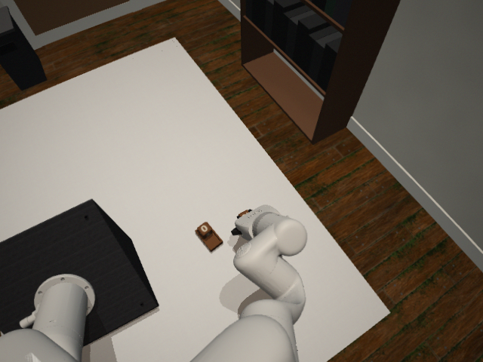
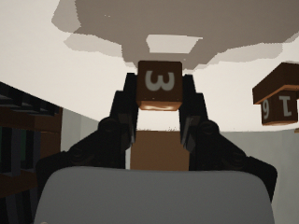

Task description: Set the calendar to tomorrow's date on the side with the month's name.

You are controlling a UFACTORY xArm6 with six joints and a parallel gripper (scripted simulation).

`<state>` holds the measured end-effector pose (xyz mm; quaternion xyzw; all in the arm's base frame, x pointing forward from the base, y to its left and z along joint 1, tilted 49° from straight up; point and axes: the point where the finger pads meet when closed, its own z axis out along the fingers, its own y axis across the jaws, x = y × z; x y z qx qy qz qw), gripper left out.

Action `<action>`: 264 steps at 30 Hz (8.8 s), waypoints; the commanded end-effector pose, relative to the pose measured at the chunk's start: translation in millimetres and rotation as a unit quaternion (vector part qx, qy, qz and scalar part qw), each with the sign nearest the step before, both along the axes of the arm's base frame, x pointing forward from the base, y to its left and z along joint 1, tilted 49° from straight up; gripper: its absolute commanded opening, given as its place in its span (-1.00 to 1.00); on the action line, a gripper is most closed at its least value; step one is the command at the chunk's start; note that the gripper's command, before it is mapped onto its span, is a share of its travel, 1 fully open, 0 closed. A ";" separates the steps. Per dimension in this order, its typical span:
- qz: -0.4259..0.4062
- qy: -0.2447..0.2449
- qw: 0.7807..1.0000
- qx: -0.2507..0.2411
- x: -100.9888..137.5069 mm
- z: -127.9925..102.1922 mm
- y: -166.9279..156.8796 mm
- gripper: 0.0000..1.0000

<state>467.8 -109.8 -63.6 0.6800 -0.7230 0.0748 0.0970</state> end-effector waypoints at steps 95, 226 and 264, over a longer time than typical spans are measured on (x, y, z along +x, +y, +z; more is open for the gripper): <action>0.001 -0.001 1.000 0.000 1.3 1.2 1.0 0.37; 0.008 0.018 0.954 -0.300 5.9 38.3 62.3 -0.05; 0.006 0.017 0.954 -0.300 3.5 20.7 41.7 -0.05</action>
